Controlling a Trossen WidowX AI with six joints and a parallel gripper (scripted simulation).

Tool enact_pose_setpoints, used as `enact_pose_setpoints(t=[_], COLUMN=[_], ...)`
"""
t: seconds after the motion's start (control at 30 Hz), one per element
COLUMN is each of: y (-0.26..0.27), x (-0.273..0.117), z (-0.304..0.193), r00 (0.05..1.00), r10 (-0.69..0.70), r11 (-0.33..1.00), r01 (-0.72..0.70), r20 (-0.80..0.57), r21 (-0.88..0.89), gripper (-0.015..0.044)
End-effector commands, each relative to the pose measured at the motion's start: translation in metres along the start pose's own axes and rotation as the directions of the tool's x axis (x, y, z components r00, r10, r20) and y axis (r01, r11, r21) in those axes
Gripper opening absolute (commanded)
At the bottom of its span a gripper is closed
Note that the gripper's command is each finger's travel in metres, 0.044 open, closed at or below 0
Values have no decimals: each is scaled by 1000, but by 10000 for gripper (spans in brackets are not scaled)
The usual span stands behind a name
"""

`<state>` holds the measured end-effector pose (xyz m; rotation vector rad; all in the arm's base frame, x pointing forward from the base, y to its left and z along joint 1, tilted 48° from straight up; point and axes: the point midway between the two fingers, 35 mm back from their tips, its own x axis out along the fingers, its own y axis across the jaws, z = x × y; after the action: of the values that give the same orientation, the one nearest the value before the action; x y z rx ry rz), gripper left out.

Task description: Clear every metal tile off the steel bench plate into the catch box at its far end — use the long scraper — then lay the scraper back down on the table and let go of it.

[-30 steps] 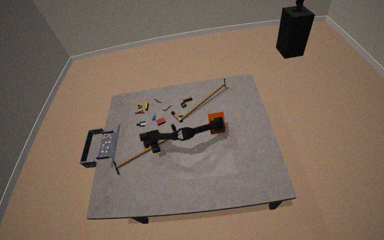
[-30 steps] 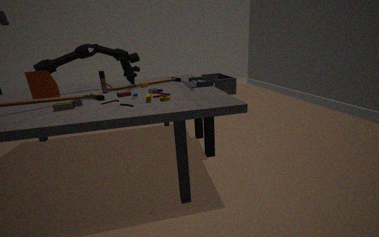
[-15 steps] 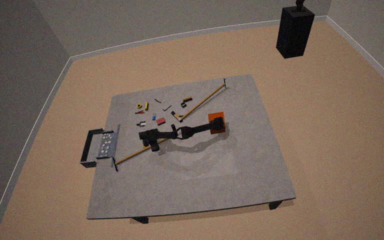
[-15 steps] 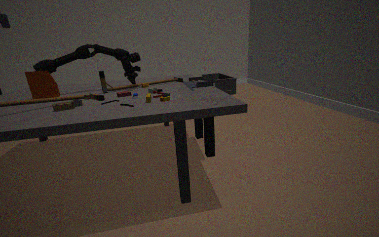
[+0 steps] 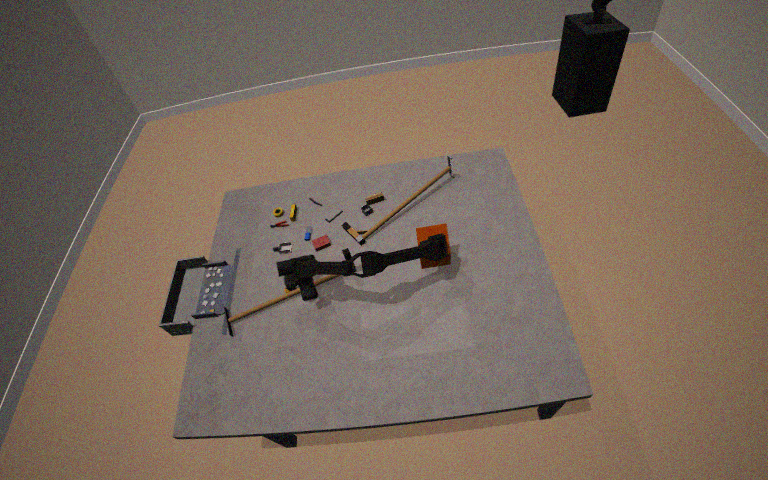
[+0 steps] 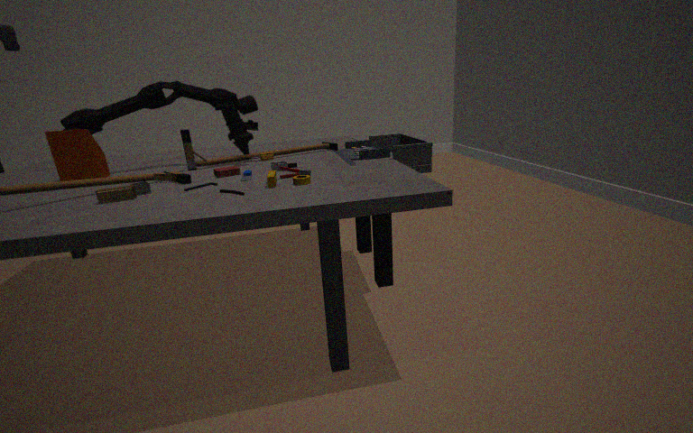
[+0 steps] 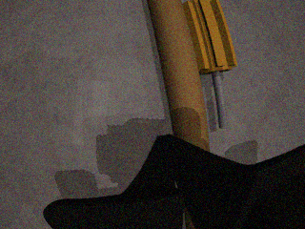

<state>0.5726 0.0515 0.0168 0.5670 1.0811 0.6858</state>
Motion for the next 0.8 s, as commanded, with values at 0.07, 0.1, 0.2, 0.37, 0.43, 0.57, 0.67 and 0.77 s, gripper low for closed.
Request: enact_pose_setpoints(t=[0.07,0.1,0.2,0.37,0.43,0.57,0.67,0.77], y=[-12,-13,-16,-21,-23,-25,-25,-25], x=[6,6,6,6,6,6,6,6], z=[-4,-4,-4,-4,-4,-4,-4,-4], r00=[1000,1000,1000,1000,1000,1000,1000,1000], r10=[-6,-6,-6,-7,-7,-7,-7,-7], r11=[1000,1000,1000,1000,1000,1000,1000,1000], r01=[6,6,6,7,7,7,7,7], r20=[-10,-9,-9,-8,-7,-7,-7,-7], r21=[7,7,7,7,7,7,7,7], gripper=[0,0,0,0,0,0,0,0])
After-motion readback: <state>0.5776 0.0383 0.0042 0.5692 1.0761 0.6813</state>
